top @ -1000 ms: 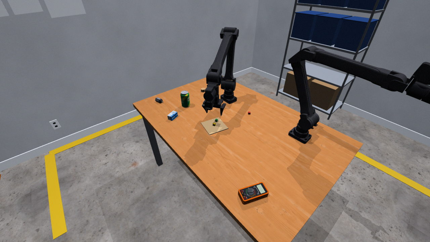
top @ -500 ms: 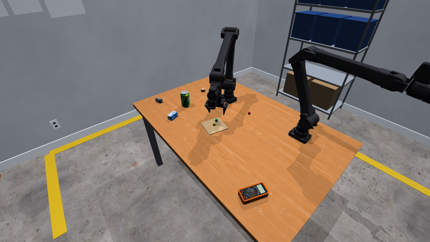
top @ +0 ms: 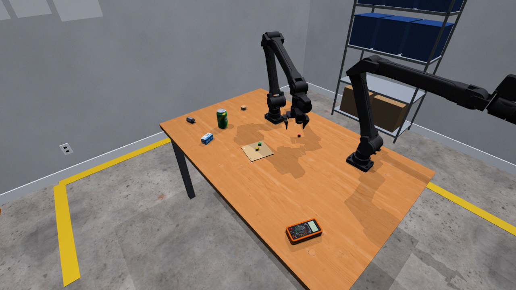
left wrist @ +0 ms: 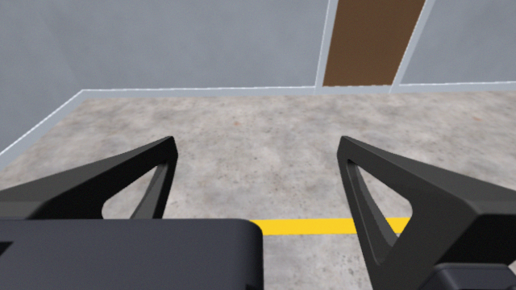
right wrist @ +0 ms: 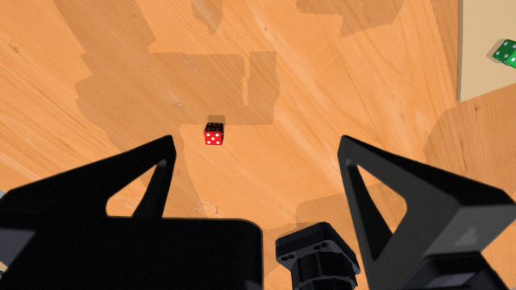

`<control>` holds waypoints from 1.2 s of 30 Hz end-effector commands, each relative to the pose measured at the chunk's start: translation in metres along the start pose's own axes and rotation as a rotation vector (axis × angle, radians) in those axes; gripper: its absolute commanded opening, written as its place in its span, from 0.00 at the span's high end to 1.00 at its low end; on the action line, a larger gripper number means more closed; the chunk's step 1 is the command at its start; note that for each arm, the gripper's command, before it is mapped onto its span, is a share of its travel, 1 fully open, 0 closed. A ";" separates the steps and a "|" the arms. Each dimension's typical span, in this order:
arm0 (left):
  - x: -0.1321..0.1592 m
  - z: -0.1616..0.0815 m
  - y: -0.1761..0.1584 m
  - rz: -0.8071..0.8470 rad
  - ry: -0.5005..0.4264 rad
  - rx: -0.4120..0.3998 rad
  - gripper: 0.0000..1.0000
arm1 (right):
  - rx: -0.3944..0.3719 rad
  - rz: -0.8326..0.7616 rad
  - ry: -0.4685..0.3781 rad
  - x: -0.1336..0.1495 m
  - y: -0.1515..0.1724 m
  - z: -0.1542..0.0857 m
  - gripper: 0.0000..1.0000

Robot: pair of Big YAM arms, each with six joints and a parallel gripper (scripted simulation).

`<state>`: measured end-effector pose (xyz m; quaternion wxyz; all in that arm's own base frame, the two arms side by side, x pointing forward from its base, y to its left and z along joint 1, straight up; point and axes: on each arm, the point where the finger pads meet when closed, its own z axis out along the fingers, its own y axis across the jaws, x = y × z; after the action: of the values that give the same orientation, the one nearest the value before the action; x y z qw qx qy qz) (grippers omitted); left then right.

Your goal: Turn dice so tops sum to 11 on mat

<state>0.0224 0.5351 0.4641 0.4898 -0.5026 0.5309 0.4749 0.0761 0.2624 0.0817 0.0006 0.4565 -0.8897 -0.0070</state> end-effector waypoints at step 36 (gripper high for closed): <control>-0.037 0.007 0.007 -0.012 -0.069 -0.013 0.00 | 0.004 0.048 -0.012 0.037 0.041 0.005 0.70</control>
<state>0.0224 0.5351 0.4641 0.4898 -0.5026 0.5309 0.4749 0.0171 0.2490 0.0728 0.0008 0.4428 -0.8966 -0.0012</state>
